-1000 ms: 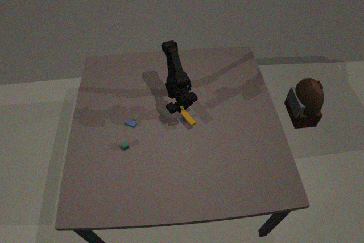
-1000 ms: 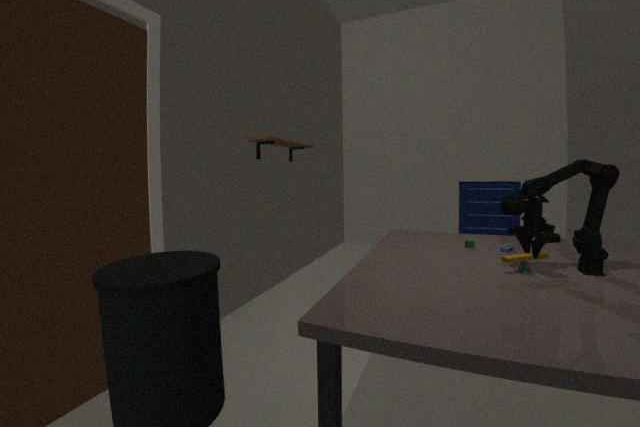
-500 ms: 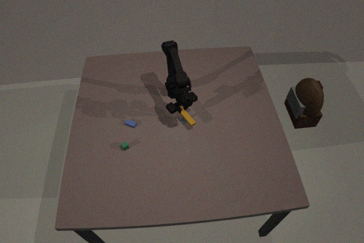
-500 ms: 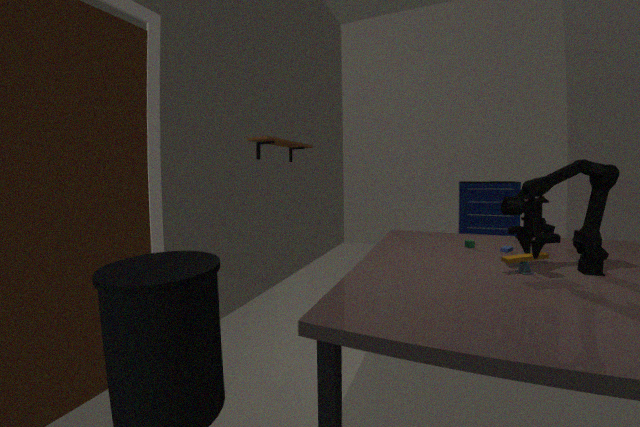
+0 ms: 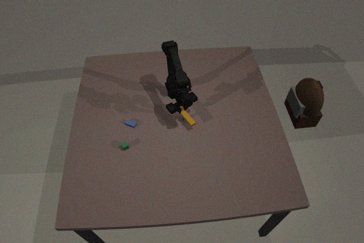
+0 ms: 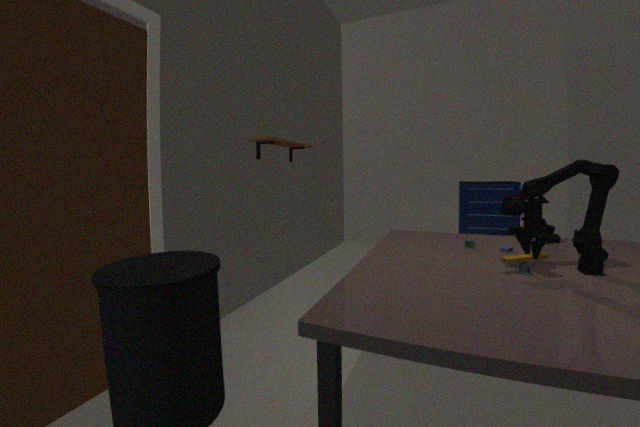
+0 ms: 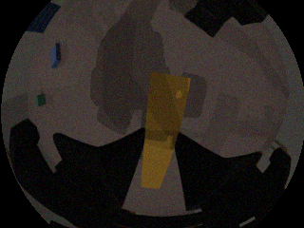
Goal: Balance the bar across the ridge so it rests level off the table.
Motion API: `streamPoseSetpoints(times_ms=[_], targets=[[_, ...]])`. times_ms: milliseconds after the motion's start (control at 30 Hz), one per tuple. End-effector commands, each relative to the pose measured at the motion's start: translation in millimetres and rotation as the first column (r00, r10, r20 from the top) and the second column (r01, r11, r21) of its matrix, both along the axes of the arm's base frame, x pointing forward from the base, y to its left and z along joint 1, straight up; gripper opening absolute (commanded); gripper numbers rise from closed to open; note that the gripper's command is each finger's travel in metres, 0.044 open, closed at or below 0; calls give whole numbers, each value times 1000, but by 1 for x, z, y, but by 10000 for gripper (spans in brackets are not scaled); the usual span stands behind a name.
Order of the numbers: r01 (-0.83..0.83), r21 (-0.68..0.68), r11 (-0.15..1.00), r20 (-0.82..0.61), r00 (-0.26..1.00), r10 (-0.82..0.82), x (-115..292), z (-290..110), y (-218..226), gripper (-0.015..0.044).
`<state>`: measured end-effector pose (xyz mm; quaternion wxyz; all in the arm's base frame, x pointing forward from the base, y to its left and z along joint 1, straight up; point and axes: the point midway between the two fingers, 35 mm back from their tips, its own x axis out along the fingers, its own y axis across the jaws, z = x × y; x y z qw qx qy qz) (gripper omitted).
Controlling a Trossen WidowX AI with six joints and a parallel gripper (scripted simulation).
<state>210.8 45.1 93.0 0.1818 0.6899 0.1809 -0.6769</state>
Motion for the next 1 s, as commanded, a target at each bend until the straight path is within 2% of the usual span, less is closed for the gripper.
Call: streamPoseSetpoints(times_ms=[0, 967], targets=[[5, 0, 1000, 0, 1000, -5, 0, -1, 0, 0], [5, 0, 1000, 0, 1000, -5, 0, -3, 0, 0]])
